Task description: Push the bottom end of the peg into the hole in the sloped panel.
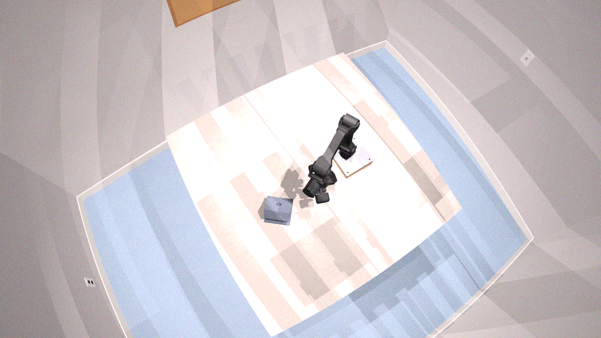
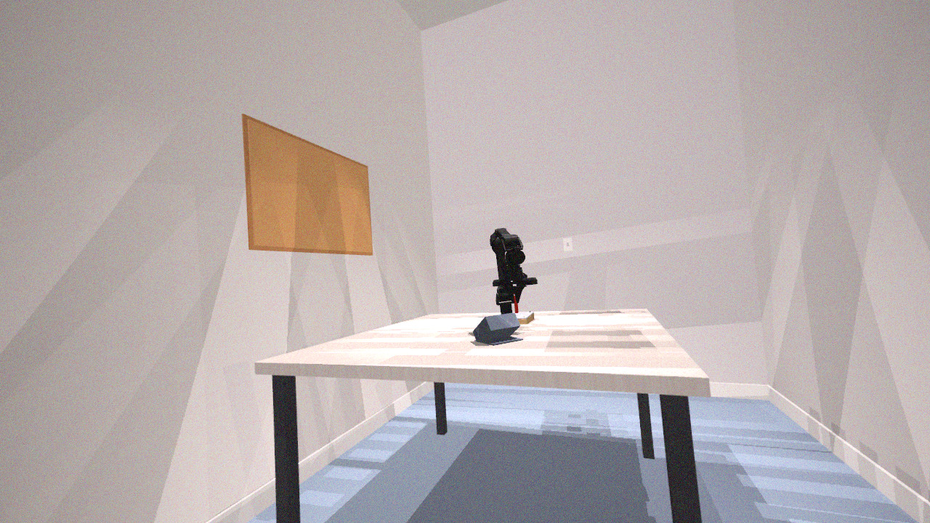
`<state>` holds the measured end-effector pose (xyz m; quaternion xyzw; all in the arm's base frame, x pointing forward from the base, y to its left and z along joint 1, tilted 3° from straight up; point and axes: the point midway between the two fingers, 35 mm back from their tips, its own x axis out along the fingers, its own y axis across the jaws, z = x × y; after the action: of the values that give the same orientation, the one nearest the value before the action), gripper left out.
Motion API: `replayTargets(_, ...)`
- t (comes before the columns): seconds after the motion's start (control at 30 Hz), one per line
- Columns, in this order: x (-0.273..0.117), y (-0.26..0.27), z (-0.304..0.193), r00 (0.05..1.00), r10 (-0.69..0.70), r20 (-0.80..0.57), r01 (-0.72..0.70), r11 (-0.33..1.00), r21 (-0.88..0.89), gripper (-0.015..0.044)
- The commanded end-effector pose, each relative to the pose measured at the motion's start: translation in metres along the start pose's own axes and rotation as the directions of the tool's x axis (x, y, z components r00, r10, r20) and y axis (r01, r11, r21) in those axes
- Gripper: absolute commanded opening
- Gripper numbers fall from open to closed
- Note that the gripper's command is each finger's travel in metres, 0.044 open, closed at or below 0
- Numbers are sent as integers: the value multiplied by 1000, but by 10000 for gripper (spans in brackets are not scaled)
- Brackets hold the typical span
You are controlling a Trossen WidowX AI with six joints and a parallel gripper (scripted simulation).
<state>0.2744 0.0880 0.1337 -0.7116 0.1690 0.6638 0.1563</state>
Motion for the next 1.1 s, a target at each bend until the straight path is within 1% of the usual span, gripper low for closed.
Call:
replayTargets(0.0, -5, 1, -1, 1000, -1, -4, 2, 1000, 9, 0)
replayTargets(1.07, -13, 2, -41, 989, -150, 6, 147, 974, 175, 0)
